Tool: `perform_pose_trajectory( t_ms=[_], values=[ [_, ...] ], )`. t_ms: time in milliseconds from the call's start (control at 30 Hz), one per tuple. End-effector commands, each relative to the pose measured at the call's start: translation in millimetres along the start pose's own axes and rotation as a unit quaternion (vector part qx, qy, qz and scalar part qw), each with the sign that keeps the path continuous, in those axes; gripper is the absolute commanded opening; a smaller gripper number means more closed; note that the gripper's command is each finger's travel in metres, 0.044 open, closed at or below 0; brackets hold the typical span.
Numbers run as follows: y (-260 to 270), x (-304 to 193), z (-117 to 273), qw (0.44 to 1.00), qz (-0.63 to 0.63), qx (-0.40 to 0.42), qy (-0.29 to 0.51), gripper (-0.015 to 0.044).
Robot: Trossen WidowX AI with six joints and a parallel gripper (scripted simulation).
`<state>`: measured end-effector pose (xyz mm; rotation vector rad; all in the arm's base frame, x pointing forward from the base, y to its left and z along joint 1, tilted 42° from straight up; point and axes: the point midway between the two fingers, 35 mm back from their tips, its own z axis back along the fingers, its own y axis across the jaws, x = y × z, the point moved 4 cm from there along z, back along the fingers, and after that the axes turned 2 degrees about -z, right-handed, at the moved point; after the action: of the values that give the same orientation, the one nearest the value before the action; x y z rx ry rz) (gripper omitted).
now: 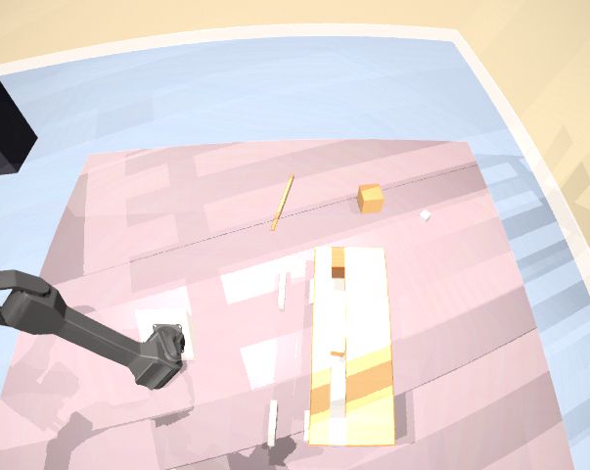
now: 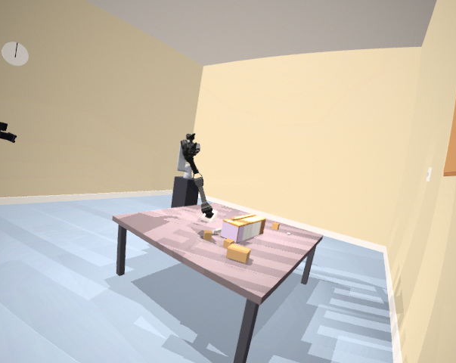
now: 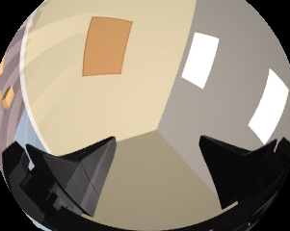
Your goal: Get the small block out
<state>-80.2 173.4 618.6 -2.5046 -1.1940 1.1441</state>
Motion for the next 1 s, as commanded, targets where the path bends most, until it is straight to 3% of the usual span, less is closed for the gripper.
perform_pose_trajectory(
  t_ms=[0,133,233,433,533,767,967],
  values=[
    [47.6,-28.6,-18.7,0.989,-0.138,0.046,0.014,0.04],
    [81.3,-42.7,-30.6,0.963,-0.256,0.08,0.026,0.04],
    [128.6,-52.8,-45.4,0.904,-0.405,0.128,0.046,0.04],
    [195.7,-51.5,-64.4,0.783,-0.584,0.198,0.083,0.04],
    [220.6,-39.3,-77.1,0.754,-0.618,0.22,0.046,0.04],
    [288.8,-11.9,-94.0,0.581,-0.747,0.302,0.115,0.04],
    [351.3,39.3,-102.8,0.381,-0.817,0.385,0.196,0.04]
  ],
)
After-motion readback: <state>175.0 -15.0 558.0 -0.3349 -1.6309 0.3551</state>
